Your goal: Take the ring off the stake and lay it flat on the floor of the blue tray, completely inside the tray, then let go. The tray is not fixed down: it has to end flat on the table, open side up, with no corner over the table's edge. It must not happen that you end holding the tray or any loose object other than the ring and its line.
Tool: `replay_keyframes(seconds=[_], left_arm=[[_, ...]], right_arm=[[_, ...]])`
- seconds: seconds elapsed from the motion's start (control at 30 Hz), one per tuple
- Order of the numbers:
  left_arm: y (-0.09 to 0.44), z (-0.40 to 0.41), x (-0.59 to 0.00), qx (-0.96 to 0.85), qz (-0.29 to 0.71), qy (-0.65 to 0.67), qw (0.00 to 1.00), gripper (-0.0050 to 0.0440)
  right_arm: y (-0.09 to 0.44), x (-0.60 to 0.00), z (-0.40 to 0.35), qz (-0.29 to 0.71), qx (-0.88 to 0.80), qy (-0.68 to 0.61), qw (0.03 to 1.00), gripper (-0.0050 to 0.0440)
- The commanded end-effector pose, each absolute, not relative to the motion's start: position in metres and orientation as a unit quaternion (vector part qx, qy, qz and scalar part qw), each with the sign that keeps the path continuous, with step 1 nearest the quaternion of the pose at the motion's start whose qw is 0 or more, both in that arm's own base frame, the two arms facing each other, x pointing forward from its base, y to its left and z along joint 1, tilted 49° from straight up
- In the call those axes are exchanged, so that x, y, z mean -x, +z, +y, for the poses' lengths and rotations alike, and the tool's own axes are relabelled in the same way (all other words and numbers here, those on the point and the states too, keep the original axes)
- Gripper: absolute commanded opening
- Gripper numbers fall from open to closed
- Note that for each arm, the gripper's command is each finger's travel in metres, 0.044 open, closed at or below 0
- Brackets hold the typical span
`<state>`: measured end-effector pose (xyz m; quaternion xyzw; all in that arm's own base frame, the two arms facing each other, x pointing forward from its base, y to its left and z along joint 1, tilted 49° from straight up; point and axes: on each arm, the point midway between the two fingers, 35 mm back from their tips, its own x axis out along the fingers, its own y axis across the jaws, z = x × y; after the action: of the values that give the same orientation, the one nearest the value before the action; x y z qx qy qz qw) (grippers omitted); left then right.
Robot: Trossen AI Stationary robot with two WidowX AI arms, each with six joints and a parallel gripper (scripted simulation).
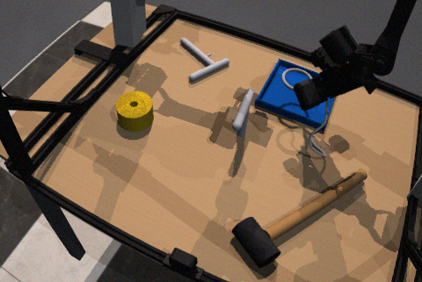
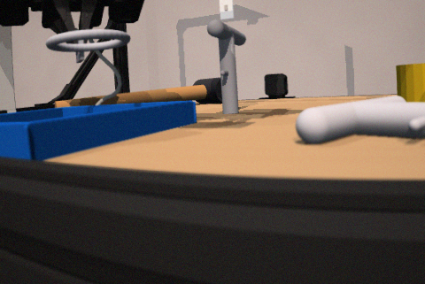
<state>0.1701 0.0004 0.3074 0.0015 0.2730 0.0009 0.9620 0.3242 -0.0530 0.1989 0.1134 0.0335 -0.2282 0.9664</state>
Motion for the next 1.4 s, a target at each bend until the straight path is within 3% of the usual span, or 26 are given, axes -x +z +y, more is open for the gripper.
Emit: replay_keyframes(seconds=[0.0,0.63,1.37], left_arm=[[0.307,0.000,-0.170,0.000,0.273,0.000,0.962,0.0400],[0.307,0.000,-0.170,0.000,0.273,0.000,0.962,0.0400],[0.307,0.000,-0.170,0.000,0.273,0.000,0.962,0.0400]], right_arm=[[0.195,-0.327,-0.065,0.037,-0.109,-0.227,0.967,0.0000],[0.197,-0.325,-0.114,0.026,-0.097,-0.222,0.970,0.0000],[0.184,-0.342,-0.122,0.025,-0.096,-0.222,0.970,0.0000]])
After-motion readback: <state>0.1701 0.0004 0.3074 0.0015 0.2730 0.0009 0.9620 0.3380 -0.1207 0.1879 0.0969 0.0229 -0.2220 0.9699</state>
